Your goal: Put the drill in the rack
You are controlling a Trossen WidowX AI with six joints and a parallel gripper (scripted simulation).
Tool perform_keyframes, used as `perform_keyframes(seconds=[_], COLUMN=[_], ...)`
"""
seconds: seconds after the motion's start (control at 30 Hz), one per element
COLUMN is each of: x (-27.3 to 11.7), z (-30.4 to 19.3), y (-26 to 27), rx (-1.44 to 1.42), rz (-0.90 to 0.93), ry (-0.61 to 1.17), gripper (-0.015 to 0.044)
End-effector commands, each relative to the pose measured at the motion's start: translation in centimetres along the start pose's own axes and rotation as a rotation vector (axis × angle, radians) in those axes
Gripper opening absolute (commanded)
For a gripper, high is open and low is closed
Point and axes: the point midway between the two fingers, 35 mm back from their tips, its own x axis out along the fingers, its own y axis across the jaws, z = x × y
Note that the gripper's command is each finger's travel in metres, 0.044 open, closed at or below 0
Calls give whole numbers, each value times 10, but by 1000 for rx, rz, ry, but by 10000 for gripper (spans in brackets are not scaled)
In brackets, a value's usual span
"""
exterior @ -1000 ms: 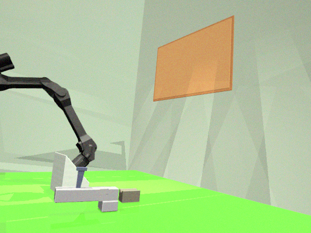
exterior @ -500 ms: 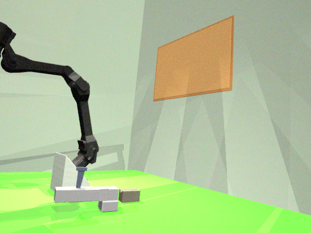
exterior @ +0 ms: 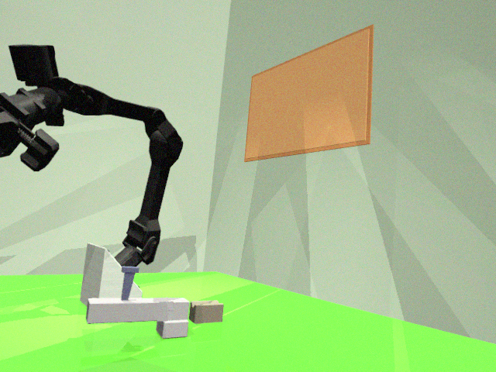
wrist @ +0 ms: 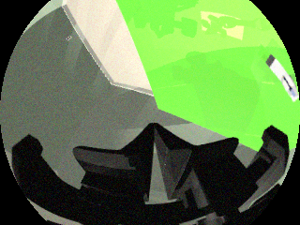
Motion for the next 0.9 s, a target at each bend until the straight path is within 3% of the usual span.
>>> perform_keyframes(seconds=[0.0,0.23,0.47,0.87], x=[4,-19,-73,-75], z=[6,27,53,59], y=[-64,-184,-284,-294], rx=[40,92,132,133], rz=[-153,-410,-607,-622], ry=[-126,-414,-736,-765], gripper=[0,0,0,0])
